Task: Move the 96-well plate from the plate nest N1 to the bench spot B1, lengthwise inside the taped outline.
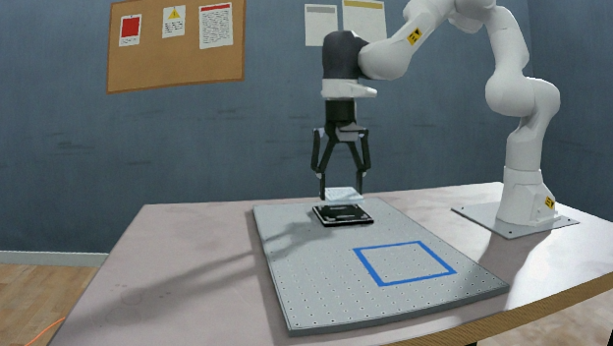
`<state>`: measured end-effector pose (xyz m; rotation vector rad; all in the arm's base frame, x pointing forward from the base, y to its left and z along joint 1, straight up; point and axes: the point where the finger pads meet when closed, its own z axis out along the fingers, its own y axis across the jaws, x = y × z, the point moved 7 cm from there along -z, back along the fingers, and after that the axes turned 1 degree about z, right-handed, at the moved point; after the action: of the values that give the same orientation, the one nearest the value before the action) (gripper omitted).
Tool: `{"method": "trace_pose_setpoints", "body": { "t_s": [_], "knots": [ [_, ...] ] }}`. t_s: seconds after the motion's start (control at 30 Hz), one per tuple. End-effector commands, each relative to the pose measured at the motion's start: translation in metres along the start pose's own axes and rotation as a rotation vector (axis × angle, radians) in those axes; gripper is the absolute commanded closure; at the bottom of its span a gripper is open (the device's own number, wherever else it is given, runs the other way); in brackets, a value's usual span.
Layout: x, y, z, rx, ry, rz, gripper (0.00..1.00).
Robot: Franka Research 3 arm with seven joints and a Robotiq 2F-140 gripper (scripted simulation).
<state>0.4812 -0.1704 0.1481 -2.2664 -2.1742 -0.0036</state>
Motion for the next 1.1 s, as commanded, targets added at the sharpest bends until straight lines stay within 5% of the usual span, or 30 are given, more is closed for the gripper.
{"method": "trace_pose_setpoints", "body": {
  "t_s": [0.0,0.53,1.07],
  "knots": [
    [0.000,-0.002,-0.006,0.007,0.001,-0.008,0.40],
    [-0.001,-0.001,-0.028,0.007,0.001,-0.008,0.40],
    [-0.001,-0.001,-0.028,0.007,0.001,-0.008,0.40]
  ]
}}
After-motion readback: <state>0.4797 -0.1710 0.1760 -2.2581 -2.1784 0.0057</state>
